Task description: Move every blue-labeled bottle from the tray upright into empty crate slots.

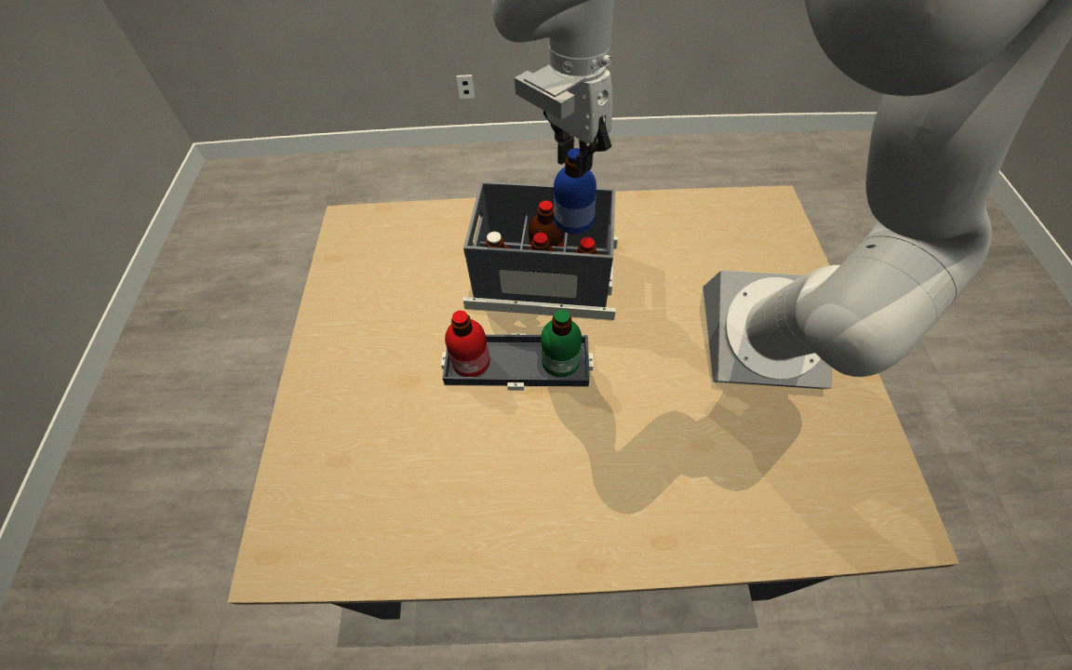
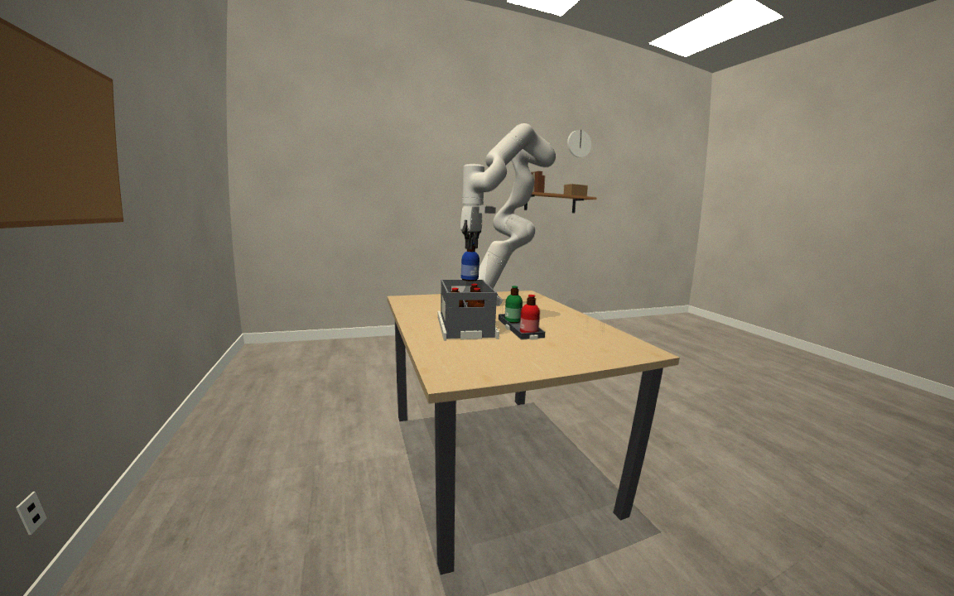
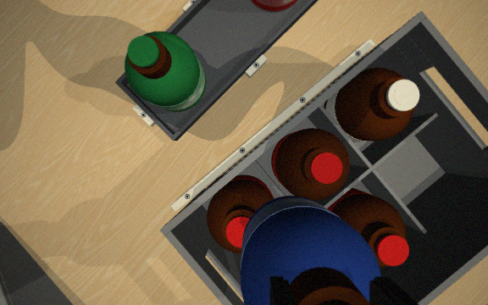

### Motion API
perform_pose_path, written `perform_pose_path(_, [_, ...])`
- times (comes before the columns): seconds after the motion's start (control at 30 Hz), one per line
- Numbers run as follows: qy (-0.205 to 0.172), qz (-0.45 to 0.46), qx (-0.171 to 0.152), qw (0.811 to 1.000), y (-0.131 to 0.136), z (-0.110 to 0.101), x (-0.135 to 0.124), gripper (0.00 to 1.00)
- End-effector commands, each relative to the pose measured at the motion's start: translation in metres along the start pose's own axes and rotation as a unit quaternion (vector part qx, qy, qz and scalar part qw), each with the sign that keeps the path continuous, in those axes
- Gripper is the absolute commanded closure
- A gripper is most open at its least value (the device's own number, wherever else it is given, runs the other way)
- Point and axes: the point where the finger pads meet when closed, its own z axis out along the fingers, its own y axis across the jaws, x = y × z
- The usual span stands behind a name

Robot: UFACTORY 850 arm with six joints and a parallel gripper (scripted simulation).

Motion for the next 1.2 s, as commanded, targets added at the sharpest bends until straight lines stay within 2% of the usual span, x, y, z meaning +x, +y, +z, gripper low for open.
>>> perform_pose_path(0.0, [0.000,0.000,-0.001,1.000,0.003,-0.001,-0.009,1.00])
perform_pose_path(1.17, [0.000,0.000,-0.001,1.000,0.017,-0.001,-0.054,1.00])
